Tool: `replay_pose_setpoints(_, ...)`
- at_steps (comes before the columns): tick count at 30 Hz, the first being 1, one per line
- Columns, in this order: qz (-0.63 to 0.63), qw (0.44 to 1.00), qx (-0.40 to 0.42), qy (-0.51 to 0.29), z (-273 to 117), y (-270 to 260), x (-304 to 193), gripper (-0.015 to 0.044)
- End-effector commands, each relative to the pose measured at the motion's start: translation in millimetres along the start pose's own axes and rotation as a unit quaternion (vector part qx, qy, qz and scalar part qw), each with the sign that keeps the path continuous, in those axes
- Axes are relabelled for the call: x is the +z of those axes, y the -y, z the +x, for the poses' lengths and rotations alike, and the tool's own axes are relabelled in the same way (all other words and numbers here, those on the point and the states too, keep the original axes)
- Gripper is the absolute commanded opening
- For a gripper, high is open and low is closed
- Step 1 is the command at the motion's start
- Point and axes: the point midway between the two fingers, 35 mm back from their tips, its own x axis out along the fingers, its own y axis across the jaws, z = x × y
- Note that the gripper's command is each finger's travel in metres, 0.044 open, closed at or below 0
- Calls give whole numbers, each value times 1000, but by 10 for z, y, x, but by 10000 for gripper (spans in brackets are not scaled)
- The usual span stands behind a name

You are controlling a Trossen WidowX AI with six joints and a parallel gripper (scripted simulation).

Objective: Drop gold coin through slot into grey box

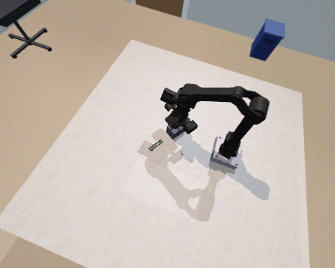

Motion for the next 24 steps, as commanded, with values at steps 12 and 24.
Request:
replay_pose_setpoints(12, 0, 1000, -1, 0, -69, 4, 1, 239)
replay_pose_setpoints(24, 0, 1000, 4, -2, -620, -47, -23, 440)
